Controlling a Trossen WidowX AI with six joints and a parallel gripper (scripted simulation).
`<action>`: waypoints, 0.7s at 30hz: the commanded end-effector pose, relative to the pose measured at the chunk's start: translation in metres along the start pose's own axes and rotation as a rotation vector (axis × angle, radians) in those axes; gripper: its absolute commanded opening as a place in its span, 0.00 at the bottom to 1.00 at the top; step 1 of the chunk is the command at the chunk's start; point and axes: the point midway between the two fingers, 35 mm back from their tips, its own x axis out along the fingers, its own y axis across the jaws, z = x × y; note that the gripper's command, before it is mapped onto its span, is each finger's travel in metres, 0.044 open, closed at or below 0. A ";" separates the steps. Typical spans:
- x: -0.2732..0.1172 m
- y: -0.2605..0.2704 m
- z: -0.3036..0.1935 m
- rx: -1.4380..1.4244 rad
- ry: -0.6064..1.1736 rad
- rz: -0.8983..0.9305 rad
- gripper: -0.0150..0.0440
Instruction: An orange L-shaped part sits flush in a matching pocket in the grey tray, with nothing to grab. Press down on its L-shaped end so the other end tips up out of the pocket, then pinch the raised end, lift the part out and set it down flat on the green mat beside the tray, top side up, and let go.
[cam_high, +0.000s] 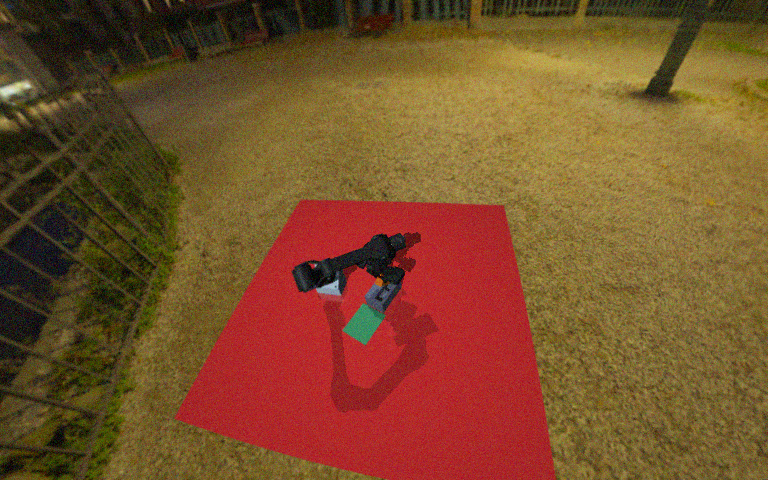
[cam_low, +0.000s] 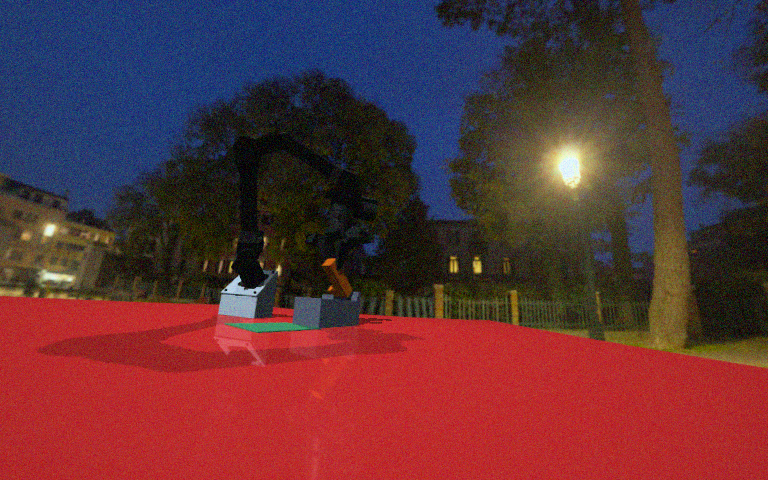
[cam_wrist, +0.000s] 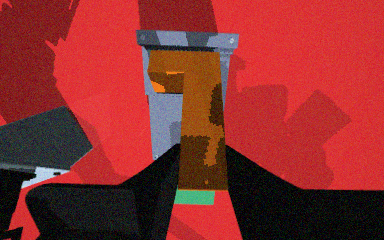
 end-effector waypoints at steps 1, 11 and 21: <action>-0.008 -0.001 0.001 0.007 -0.006 -0.001 0.25; -0.016 -0.001 0.001 0.007 -0.006 -0.001 0.25; -0.015 0.000 -0.021 0.006 -0.005 -0.001 0.25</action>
